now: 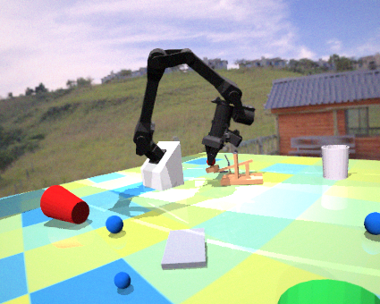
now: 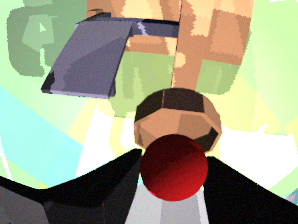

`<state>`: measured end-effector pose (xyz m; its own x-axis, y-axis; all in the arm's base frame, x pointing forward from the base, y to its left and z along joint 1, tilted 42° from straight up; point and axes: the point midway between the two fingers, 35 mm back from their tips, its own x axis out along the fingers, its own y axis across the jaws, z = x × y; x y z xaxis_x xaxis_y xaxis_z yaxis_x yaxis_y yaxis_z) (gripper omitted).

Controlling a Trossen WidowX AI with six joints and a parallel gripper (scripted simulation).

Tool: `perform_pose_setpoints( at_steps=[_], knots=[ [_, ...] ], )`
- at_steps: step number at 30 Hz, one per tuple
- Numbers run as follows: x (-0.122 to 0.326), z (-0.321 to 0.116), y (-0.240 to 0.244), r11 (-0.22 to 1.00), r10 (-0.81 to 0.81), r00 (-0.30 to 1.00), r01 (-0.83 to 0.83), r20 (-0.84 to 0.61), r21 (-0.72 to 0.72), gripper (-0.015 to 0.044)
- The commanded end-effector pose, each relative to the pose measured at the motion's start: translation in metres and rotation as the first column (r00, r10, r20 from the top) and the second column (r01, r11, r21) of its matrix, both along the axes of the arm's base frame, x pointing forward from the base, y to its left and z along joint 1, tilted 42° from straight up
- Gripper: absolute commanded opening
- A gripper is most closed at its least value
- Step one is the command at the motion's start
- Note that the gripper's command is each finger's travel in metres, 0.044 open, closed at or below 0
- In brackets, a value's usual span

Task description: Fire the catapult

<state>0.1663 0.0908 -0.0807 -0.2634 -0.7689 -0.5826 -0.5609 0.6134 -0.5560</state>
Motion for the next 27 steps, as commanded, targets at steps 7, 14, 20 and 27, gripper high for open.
perform_pose_setpoints(
  at_steps=[7, 14, 20, 27],
  knots=[
    [0.002, 0.045, 0.046, 1.000, 0.006, 1.000, -0.006, -0.004, 0.003, 0.0368],
    [0.001, 0.064, 0.063, 1.000, 0.021, 1.000, -0.020, -0.005, 0.010, 0.0440],
    [0.045, 0.044, 0.100, 0.985, 0.104, 0.990, -0.116, 0.099, 0.130, 0.0440],
    [0.107, 0.029, 0.150, 0.936, 0.190, 0.945, -0.256, 0.266, 0.243, 0.0440]
  ],
)
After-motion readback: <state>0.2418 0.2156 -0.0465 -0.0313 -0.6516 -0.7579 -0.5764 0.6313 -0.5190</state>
